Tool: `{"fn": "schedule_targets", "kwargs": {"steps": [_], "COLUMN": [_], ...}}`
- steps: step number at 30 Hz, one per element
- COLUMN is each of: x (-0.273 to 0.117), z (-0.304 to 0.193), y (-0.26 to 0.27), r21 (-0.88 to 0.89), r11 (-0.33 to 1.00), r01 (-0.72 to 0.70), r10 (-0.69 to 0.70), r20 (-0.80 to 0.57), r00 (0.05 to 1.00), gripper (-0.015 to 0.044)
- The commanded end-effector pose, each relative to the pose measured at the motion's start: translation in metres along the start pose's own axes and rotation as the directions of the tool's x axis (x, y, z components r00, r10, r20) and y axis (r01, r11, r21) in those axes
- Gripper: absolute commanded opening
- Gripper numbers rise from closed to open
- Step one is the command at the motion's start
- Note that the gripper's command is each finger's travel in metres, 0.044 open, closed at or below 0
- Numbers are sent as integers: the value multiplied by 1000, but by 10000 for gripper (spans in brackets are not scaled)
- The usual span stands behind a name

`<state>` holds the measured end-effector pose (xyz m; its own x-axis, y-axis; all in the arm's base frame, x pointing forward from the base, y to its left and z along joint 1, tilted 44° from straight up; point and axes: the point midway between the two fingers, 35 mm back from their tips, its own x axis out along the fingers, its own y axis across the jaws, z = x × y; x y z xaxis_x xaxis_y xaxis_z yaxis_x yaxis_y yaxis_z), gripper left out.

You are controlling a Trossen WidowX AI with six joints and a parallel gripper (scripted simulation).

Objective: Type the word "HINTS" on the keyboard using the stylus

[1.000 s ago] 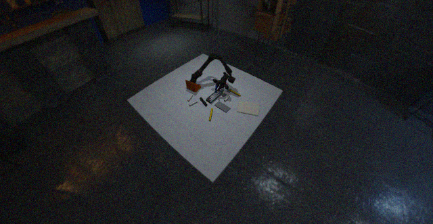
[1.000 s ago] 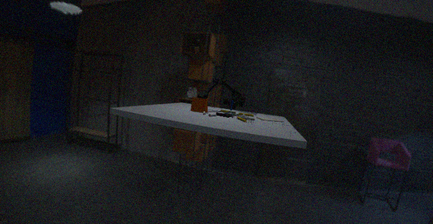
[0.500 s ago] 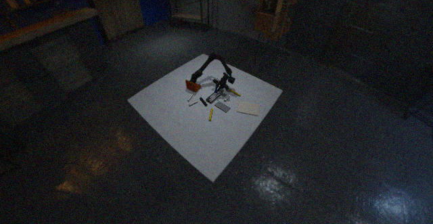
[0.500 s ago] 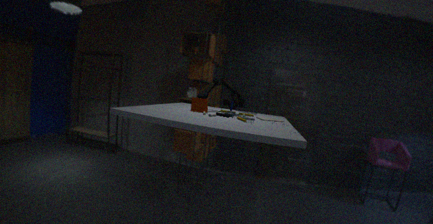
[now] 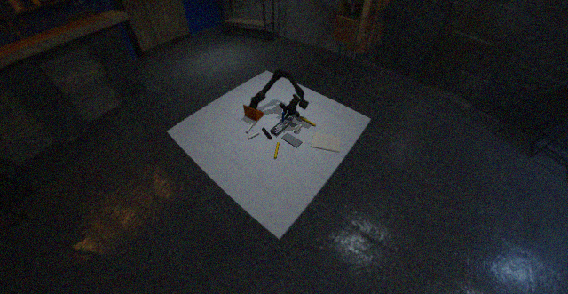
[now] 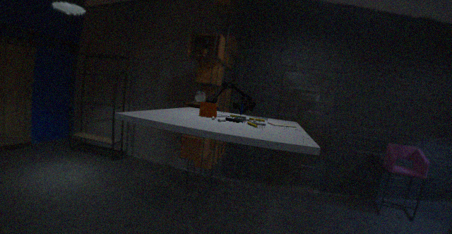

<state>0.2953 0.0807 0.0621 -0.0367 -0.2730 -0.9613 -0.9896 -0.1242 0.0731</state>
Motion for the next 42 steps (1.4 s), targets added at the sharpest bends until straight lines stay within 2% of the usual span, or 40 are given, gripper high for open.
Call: {"fn": "schedule_targets", "kwargs": {"steps": [1, 11, 14, 17, 28, 42], "x": [-12, -12, -12, -6, 48, 61], "z": [-19, -21, -21, -25, -62, -47], "y": [-1, 1, 1, 0, 0, 0], "r21": [-3, 3, 3, 3, 1, 1], "r11": [1000, 1000, 1000, 1000, 1000, 1000], "r01": [3, -3, -3, -2, 9, 9], "r10": [-3, 3, 3, 2, -9, -9], "r20": [-2, 2, 2, 2, -6, -5], "r00": [1000, 1000, 1000, 1000, 1000, 1000], "gripper": [81, 85, 65, 0, 0, 0]}}
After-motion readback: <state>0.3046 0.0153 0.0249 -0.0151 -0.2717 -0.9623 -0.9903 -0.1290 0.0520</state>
